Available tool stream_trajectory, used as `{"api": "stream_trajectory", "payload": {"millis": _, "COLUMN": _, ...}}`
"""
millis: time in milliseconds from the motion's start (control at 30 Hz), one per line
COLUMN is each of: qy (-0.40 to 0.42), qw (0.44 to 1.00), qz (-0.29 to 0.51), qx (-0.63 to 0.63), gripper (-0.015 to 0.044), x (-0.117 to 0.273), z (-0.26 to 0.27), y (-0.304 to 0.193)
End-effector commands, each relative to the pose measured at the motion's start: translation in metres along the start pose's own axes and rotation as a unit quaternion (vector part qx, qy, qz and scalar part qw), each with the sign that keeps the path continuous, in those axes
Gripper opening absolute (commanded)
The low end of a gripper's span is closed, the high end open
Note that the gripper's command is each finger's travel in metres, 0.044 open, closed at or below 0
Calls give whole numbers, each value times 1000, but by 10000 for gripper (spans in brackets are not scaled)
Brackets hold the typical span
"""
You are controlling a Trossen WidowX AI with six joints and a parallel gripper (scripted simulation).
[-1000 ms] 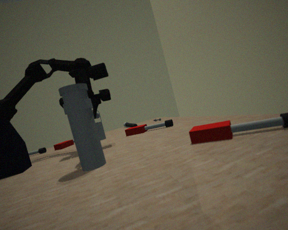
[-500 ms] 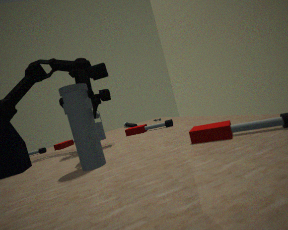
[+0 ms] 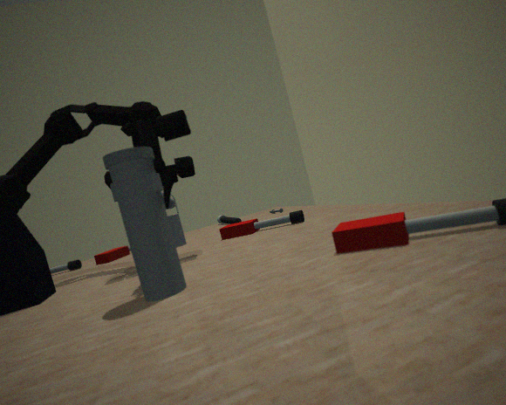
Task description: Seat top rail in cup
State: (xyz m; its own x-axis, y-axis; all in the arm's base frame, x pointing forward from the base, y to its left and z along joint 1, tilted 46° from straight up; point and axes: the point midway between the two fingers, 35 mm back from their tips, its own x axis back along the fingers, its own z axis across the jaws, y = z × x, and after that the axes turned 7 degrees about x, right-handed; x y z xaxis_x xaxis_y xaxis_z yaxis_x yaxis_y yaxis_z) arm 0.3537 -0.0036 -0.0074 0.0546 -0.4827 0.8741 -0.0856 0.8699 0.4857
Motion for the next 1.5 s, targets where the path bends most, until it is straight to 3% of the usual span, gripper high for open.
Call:
{"api": "stream_trajectory", "payload": {"millis": 0, "qy": -2, "qw": 1000, "qz": 7, "qx": -1, "gripper": 0, "x": 3, "z": 0, "y": -7}}
{"api": "stream_trajectory", "payload": {"millis": 1467, "qy": 2, "qw": 1000, "qz": -3, "qx": 3, "gripper": 0, "x": 4, "z": 2, "y": -14}}
